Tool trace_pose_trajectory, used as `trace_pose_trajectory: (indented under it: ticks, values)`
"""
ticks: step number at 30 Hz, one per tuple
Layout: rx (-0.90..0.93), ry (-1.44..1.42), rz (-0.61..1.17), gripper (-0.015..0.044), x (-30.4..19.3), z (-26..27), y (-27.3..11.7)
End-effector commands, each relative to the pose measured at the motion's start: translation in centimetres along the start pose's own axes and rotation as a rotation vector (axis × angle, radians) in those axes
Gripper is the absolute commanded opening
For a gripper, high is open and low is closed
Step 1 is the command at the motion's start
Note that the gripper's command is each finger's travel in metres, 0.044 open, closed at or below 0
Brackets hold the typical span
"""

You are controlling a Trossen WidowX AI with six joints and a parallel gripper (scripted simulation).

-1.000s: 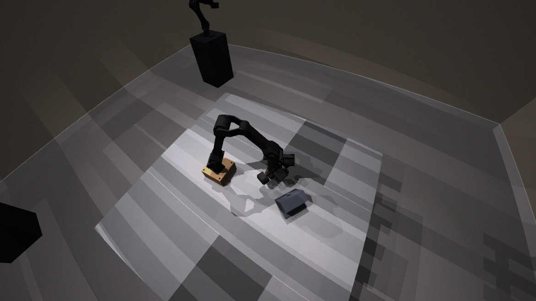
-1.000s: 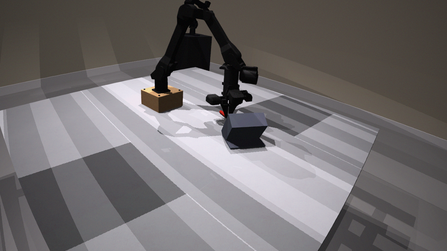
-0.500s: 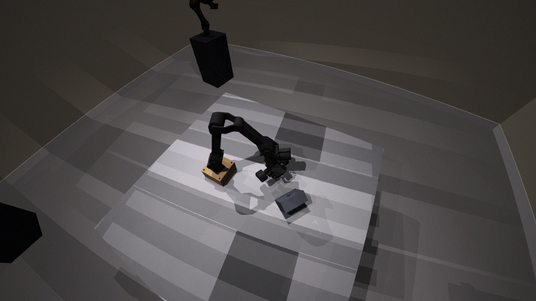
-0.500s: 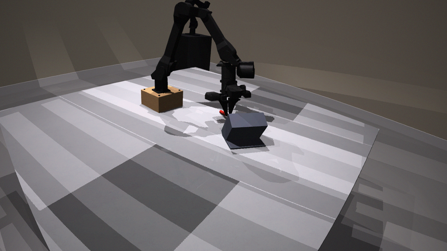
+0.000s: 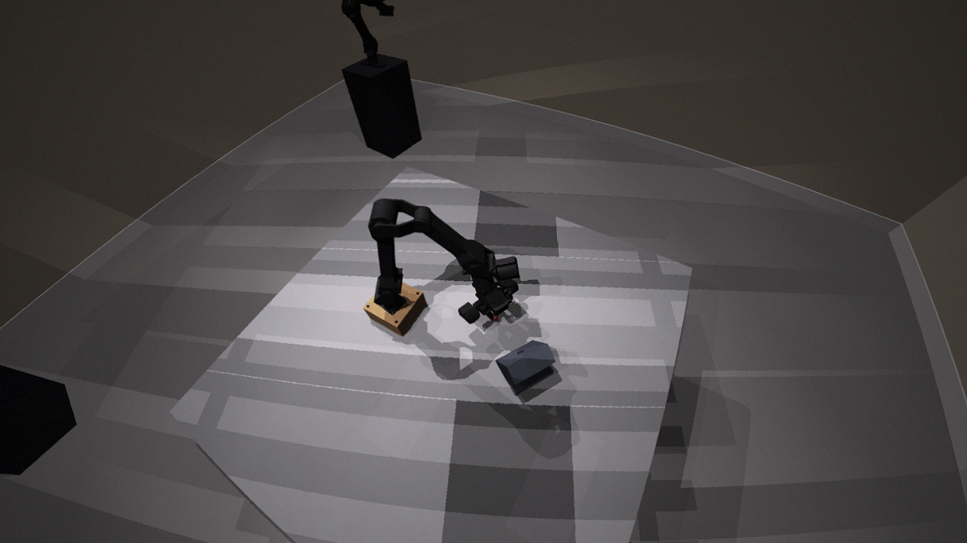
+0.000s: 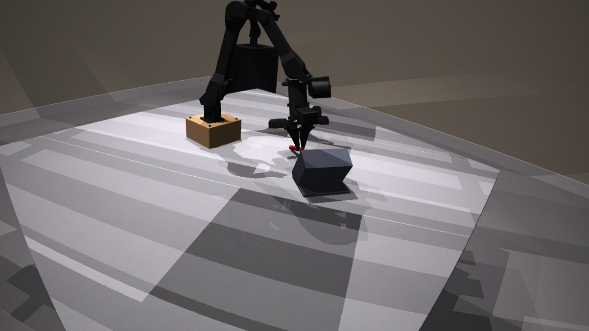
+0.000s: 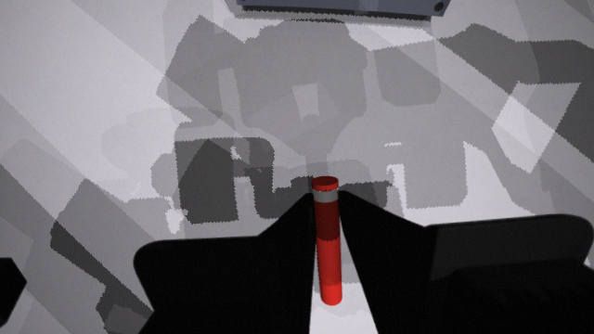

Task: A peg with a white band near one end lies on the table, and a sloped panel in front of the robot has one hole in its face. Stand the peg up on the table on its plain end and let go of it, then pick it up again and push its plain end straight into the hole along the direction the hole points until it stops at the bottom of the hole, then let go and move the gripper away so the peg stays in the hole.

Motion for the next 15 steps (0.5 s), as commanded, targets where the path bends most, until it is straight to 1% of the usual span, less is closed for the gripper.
trace_pose_trajectory:
  ticks: [1,15]
  values:
    - [-0.009,0.005,-0.036,0.0051,-0.26,-0.02,-0.35]
    - [-0.040,0.006,-0.152,0.0051,-1.14,0.24,-1.09]
Point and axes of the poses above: the point midway between the two fingers, 35 mm back from their tips, its own y axis out along the fingers, its own z axis across the jaws, x = y × z, the point moved 3 cm from there along -y, back along the fingers, and after that the axes turned 15 degrees about -y, right-handed, at the moved point
